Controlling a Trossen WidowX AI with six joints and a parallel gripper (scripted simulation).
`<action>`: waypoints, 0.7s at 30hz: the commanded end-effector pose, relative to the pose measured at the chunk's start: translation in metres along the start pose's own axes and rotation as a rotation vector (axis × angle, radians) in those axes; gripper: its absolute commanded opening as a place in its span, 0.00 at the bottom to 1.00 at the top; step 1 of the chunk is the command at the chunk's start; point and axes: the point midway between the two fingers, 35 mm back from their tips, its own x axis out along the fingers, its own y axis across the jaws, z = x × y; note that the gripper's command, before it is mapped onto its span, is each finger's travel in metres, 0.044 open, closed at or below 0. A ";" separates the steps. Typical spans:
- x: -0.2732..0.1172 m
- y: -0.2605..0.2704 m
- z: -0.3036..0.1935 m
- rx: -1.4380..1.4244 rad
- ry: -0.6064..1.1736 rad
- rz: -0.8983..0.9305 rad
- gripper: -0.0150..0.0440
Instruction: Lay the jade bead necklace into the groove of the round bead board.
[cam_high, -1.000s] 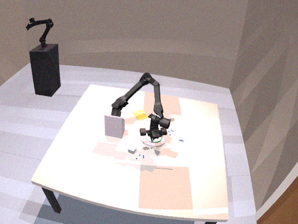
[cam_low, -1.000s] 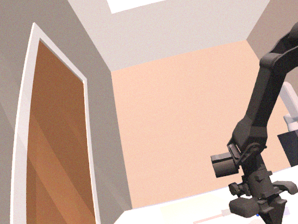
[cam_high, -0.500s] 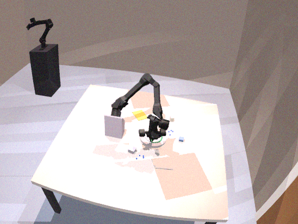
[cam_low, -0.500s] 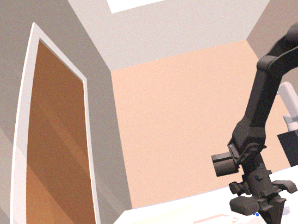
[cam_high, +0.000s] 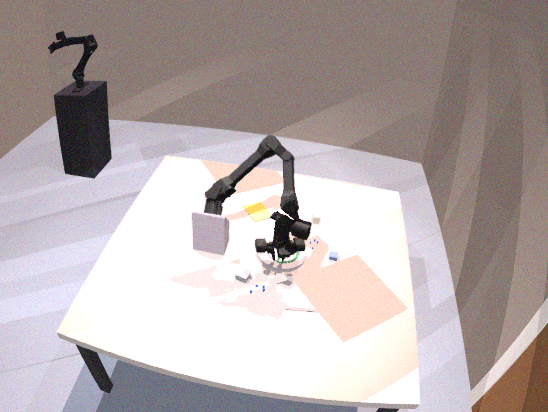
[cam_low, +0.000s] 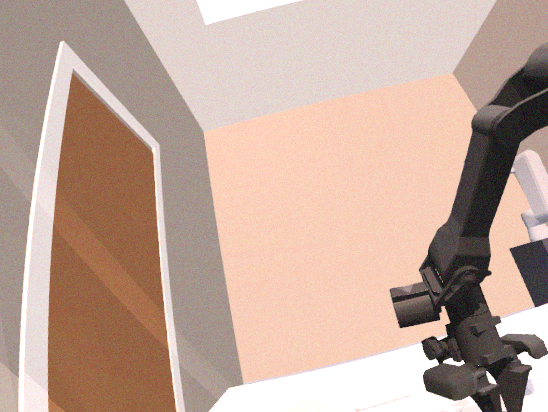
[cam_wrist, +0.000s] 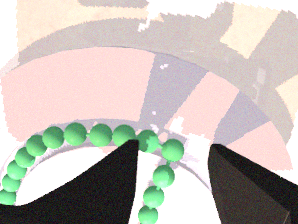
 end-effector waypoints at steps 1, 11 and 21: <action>0.000 0.000 0.000 -0.001 0.001 0.000 0.65; -0.004 -0.001 -0.001 0.006 0.004 -0.006 1.00; -0.005 -0.001 -0.001 0.006 0.004 -0.006 1.00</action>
